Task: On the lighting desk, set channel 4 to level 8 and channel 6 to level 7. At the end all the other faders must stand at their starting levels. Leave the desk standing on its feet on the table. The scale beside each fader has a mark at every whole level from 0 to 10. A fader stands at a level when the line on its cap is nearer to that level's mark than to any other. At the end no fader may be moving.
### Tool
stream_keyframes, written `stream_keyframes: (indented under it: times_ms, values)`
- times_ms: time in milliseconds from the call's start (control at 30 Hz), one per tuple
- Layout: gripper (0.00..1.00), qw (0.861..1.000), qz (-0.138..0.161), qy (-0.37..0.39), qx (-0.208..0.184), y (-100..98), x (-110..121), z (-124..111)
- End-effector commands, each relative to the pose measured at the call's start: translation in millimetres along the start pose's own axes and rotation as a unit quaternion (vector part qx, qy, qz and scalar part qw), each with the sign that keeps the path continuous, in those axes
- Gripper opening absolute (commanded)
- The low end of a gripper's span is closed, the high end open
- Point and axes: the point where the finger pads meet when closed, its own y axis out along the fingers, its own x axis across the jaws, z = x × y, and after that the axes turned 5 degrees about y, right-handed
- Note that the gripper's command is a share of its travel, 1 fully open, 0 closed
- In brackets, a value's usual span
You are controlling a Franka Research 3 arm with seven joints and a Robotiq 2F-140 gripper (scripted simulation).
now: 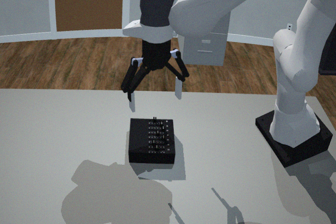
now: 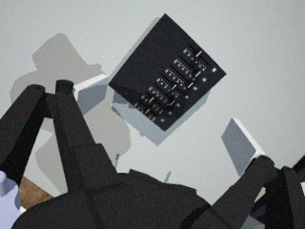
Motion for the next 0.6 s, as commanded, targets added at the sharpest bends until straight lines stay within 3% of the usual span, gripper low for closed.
stream_keyframes:
  times_ms: [0,133,167,567]
  values:
    - [1.0,0.99,0.003,0.139,-0.001,-0.8,-6.8,-1.5]
    - [1.0,0.985,0.005,0.17,-0.005,-0.8,-7.0,-1.5]
    - [1.0,0.977,0.008,0.211,-0.009,-0.8,-7.0,-1.5]
    - [1.0,0.921,0.019,0.389,-0.024,-0.8,-6.7,-1.4]
